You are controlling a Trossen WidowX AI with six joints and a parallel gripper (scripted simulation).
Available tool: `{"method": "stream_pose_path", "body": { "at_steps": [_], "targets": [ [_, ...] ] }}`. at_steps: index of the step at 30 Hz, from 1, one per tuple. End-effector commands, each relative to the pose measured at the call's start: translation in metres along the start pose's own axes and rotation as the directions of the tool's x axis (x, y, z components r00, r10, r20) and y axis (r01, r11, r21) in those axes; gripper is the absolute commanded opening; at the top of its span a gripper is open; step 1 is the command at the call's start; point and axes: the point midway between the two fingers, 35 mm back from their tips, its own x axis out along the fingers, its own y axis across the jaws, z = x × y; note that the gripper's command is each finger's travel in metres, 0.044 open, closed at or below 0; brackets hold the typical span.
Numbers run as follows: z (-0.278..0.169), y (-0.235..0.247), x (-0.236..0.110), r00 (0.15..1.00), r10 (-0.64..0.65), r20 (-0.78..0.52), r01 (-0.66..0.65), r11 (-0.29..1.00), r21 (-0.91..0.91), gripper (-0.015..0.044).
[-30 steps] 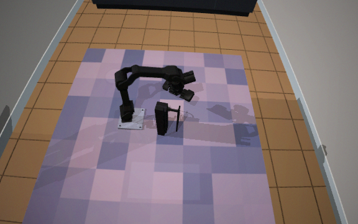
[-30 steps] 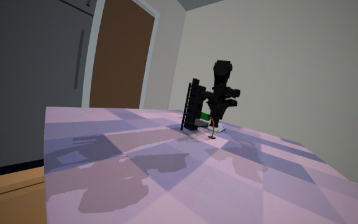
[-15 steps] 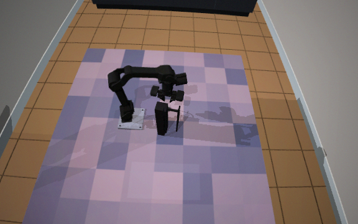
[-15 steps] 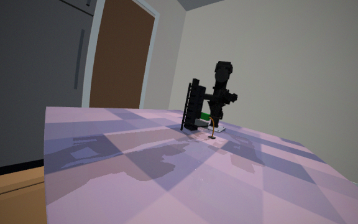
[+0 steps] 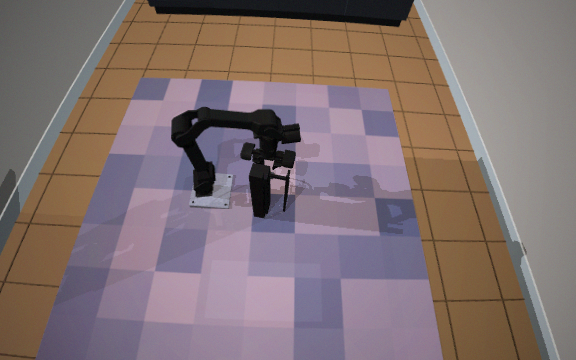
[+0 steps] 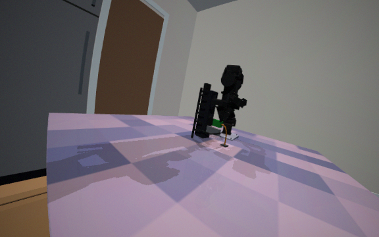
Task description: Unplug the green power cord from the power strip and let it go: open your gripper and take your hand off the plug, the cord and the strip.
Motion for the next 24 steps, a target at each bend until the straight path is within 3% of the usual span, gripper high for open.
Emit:
{"method": "stream_pose_path", "body": {
  "at_steps": [1, 23, 24],
  "targets": [
    [-0.007, 0.002, 0.000, 1.000, 0.000, 0.001, 0.000, 1.000, -0.003, 0.0160],
    [-0.019, 0.003, 0.012, 1.000, 0.000, 0.000, 0.000, 1.000, -0.003, 0.0160],
    [-0.019, 0.002, 0.009, 1.000, -0.003, -0.004, 0.003, 1.000, 0.001, 0.0134]
  ]
}}
